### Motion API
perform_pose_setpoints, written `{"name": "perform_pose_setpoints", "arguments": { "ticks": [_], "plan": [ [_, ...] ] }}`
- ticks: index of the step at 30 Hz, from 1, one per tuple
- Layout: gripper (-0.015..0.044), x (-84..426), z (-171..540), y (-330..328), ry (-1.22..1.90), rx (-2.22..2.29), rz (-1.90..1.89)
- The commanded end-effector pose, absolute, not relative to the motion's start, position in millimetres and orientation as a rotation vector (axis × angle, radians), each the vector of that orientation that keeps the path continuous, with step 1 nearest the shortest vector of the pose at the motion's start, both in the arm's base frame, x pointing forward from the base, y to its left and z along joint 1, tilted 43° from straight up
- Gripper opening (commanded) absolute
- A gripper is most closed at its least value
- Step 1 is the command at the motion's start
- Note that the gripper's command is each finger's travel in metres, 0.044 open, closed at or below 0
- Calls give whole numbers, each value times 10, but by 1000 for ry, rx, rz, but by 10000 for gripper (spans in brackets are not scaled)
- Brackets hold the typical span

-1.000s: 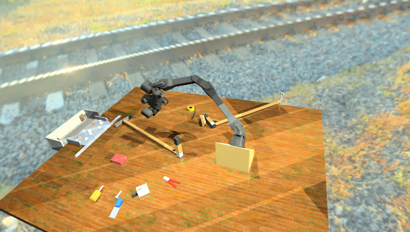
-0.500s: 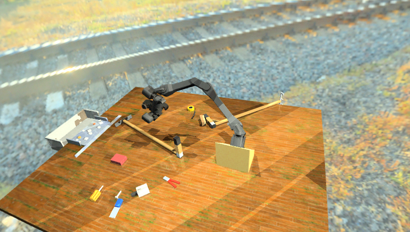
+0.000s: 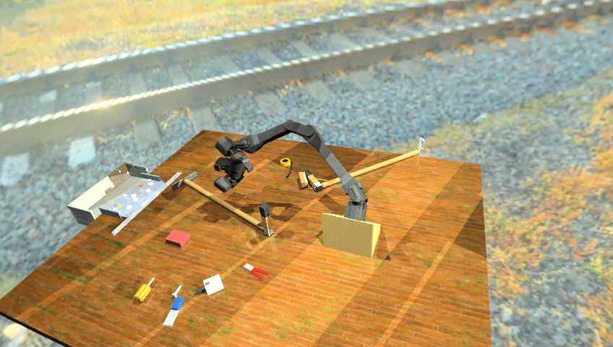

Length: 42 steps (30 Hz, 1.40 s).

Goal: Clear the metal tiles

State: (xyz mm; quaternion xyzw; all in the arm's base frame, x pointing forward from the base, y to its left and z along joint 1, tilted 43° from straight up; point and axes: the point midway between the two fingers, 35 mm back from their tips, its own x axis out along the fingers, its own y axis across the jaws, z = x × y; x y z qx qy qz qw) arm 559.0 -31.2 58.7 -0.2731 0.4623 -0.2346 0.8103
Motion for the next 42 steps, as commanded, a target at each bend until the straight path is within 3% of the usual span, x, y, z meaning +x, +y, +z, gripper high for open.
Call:
{"name": "perform_pose_setpoints", "arguments": {
  "ticks": [1,22,42],
  "plan": [
    [0,5586,503,-362,993,-589,-492],
    [0,5548,122,-742,988,-595,-494],
    [0,5616,19,-623,989,-593,-494]
  ]
}}
